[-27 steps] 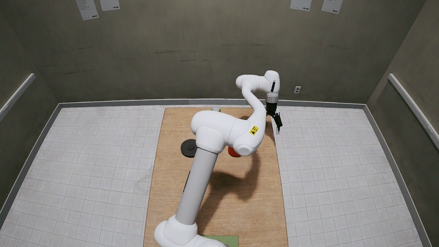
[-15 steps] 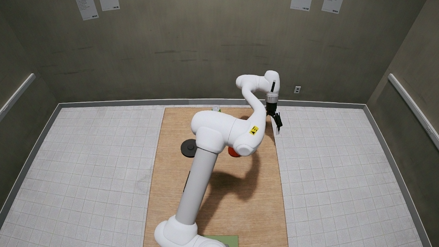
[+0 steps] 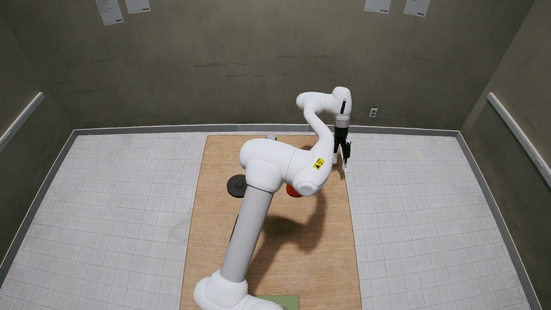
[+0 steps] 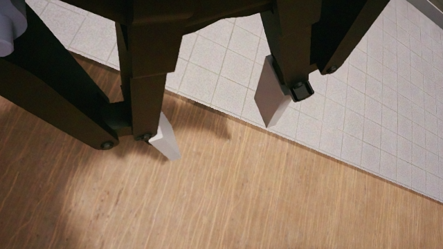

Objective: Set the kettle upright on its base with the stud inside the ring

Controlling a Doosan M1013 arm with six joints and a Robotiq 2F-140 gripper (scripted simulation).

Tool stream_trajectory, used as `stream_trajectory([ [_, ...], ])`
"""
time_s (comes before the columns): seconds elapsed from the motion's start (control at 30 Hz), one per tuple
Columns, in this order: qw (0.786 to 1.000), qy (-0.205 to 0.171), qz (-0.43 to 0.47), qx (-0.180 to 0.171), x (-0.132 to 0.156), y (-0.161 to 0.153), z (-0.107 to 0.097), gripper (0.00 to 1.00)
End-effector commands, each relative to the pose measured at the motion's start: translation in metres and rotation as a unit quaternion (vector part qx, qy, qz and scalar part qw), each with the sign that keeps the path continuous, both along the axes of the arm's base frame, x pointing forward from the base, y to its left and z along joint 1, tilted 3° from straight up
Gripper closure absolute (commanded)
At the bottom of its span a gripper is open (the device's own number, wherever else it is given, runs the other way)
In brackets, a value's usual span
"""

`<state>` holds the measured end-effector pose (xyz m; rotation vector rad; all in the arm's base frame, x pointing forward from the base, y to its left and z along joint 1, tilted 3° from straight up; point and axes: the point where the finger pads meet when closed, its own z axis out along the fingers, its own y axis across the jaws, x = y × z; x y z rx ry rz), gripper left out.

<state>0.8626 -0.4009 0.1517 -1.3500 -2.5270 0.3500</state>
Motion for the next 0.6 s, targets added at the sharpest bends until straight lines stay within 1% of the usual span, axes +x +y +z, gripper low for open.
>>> stream_trajectory([
  [0.0, 1.000, -0.001, 0.000, 0.000, -0.001, 0.001, 0.025, 0.48],
  [0.13, 1.000, -0.001, 0.000, 0.000, -0.003, 0.002, 0.061, 0.48],
  [0.2, 1.000, -0.001, 0.000, 0.000, -0.003, 0.002, 0.061, 0.48],
  [0.4, 1.000, -0.001, 0.000, 0.000, -0.006, 0.003, 0.118, 0.48],
  [0.57, 1.000, -0.001, 0.000, 0.000, -0.008, 0.004, 0.158, 0.48],
])
